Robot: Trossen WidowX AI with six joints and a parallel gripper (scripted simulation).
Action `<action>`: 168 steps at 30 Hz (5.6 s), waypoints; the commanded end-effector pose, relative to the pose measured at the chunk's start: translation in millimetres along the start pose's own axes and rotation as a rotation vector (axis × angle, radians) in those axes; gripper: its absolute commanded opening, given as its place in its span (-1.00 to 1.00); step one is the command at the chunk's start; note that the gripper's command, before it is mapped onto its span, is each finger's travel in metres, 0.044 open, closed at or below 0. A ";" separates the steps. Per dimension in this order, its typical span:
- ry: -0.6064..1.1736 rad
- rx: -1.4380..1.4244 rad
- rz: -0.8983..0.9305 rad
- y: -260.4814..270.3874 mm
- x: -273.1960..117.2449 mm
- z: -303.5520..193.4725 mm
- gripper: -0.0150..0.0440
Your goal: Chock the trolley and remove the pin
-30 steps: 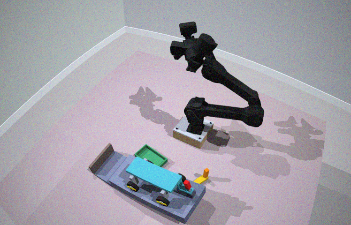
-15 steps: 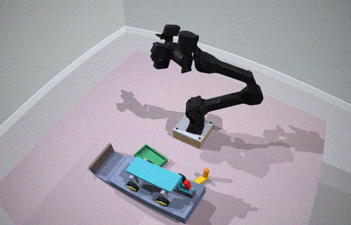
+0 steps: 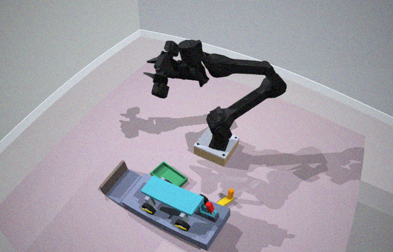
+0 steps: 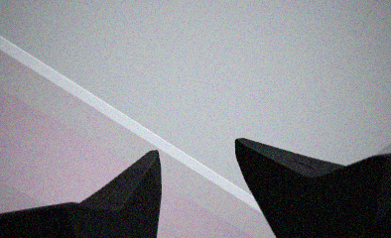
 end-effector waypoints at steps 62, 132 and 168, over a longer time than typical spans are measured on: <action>1.488 1.000 -0.143 200.8 -225.7 -60.9 0.15; 1.479 1.010 -0.207 244.9 -217.2 -153.8 0.15; 1.479 1.011 -0.206 213.2 -224.3 -98.1 -0.49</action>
Point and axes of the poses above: the point midway between the two fingers, 35 mm back from their tips, its own x axis out along the fingers, its own y axis across the jaws, z = x × y, the point moved 10 cm from there along -x, back along the fingers, and after that the axes turned 14 degrees about x, right-handed, at the moved point
